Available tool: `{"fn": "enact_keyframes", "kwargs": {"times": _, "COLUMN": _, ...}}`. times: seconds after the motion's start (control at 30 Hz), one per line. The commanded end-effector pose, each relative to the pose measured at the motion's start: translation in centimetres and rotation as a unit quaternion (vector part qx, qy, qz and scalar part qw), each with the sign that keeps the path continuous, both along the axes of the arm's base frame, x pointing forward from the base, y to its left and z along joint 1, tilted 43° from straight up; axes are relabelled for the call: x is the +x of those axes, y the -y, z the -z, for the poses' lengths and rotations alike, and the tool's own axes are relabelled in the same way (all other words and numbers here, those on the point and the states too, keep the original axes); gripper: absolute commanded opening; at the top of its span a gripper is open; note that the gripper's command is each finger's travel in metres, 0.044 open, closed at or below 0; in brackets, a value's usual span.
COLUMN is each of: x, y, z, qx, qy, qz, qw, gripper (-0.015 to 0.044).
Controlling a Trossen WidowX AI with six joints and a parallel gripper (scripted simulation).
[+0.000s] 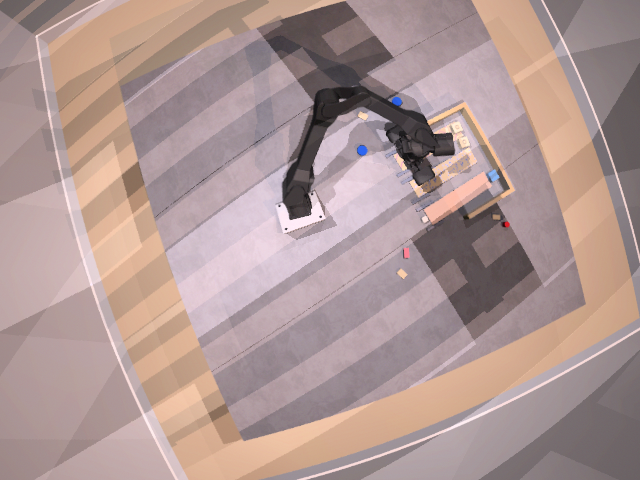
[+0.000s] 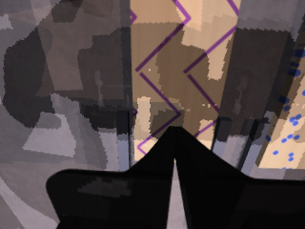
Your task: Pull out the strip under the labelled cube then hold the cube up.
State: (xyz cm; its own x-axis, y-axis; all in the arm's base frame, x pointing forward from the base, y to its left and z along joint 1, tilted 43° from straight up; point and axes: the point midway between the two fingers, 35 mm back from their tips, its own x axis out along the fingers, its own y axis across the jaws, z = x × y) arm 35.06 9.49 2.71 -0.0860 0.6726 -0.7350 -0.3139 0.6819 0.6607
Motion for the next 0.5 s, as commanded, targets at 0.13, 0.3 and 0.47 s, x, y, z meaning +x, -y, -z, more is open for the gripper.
{"fn": "enact_keyframes", "kwargs": {"times": 0.13, "x": 0.02, "y": -0.16, "z": 0.05, "qx": 0.002, "qy": -0.001, "qz": 0.002, "qw": 1.0, "gripper": 0.0}}
{"fn": "enact_keyframes", "kwargs": {"times": 0.3, "x": 0.04, "y": -0.19, "z": 0.09, "qx": 0.002, "qy": -0.001, "qz": 0.002, "qw": 1.0, "gripper": 0.0}}
{"fn": "enact_keyframes", "kwargs": {"times": 0.47, "x": 0.06, "y": -0.22, "z": 0.13, "qx": 0.002, "qy": -0.001, "qz": 0.002, "qw": 1.0, "gripper": 0.0}}
